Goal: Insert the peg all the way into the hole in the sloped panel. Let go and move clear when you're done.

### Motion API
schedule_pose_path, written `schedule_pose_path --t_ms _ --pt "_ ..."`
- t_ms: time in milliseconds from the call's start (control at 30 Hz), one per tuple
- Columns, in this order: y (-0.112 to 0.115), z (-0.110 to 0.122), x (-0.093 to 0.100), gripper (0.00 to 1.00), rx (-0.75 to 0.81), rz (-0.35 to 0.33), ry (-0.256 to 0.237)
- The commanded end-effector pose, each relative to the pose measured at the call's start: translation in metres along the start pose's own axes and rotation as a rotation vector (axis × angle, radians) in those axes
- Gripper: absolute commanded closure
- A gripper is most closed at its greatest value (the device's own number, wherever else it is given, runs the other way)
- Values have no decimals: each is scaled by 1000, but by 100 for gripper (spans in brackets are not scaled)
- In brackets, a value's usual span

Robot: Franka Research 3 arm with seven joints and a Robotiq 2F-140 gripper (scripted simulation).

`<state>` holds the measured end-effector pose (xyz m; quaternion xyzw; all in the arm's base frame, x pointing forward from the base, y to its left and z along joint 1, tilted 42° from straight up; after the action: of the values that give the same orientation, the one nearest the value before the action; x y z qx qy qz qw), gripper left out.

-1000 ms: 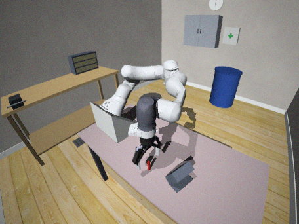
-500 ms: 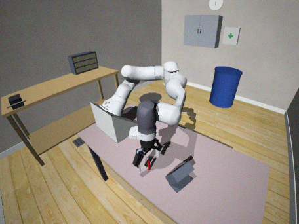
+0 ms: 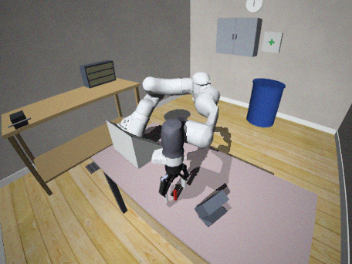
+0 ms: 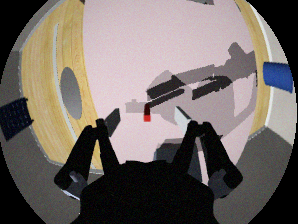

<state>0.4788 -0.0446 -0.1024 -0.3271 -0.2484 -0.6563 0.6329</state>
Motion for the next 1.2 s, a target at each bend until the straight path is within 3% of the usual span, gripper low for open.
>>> schedule_pose_path --t_ms 0,1167 --pt "0 0 1 25 0 -1 0" --pt "0 0 1 80 0 -1 0"
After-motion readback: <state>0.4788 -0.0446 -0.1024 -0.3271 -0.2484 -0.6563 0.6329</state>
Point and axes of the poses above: the point where the finger pads meet when closed, its own x axis back along the fingers, its own z axis across the jaws, y = z × x, the point moved 5 cm from there along x, back along the fingers, and after that the axes turned 1 degree about -x, right-handed, at the moved point
